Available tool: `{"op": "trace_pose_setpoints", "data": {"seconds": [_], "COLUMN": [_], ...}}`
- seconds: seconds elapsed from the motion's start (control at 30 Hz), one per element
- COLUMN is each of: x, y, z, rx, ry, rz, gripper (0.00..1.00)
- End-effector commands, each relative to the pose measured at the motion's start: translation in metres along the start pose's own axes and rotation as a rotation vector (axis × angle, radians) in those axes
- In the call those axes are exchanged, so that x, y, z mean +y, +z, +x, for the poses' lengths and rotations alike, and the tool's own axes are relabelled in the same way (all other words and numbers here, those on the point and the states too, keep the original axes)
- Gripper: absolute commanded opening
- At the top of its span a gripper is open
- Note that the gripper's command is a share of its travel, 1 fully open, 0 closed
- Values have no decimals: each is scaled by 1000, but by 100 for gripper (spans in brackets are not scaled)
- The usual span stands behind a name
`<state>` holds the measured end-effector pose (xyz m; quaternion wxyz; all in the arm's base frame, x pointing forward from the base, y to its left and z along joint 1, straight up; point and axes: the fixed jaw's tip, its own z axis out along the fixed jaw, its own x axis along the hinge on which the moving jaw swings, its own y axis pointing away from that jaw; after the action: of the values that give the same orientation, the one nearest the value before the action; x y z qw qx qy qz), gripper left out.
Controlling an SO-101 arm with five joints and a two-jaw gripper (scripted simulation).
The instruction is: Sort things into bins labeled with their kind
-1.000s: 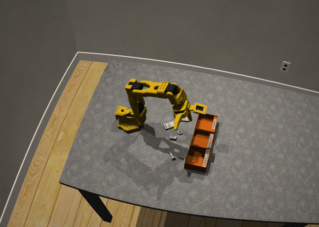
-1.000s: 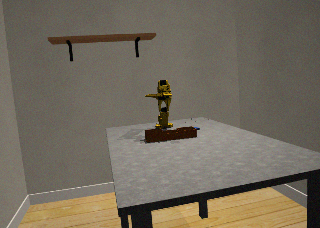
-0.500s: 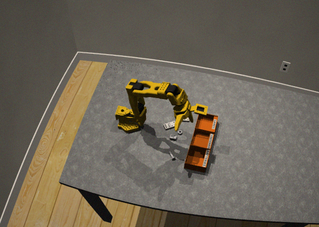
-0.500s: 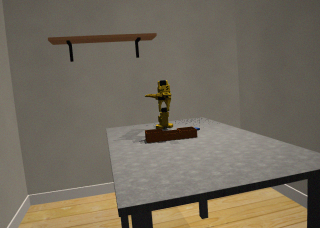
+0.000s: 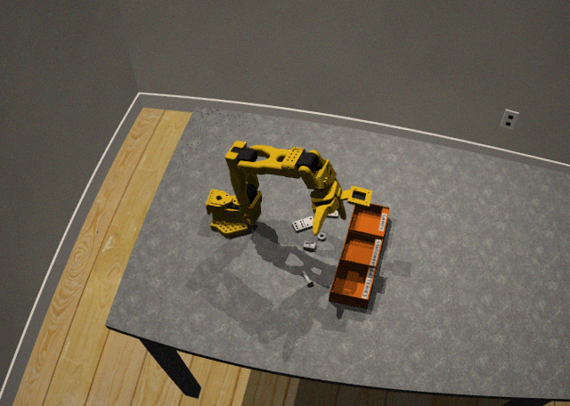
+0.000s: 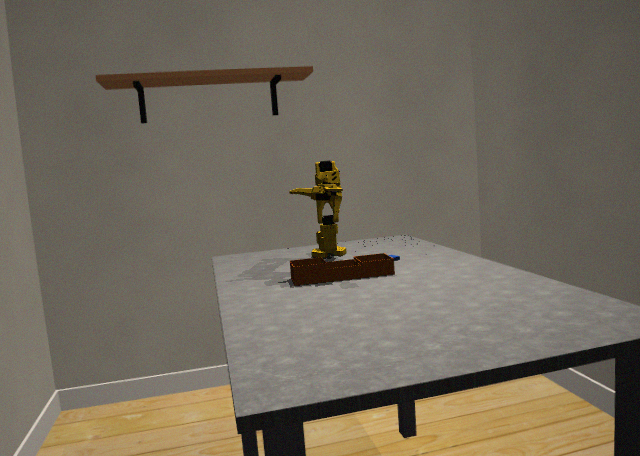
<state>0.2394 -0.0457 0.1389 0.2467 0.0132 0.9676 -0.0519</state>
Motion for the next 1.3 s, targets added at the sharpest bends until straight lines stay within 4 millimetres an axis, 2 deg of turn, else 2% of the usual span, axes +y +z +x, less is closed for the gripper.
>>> {"op": "trace_pose_setpoints", "data": {"seconds": [0.0, 0.27, 0.33, 0.67, 1.27], "x": [-7, -33, -33, -66, -69], "y": [-5, 0, 0, 4, 5], "z": [-13, -40, -40, -65, -67], "rx": [-72, -183, -183, -299, -308], "ry": [2, 0, 0, -6, -7], "rz": [24, 93, 93, 187, 195], "gripper": [100, 100, 100, 100, 100]}}
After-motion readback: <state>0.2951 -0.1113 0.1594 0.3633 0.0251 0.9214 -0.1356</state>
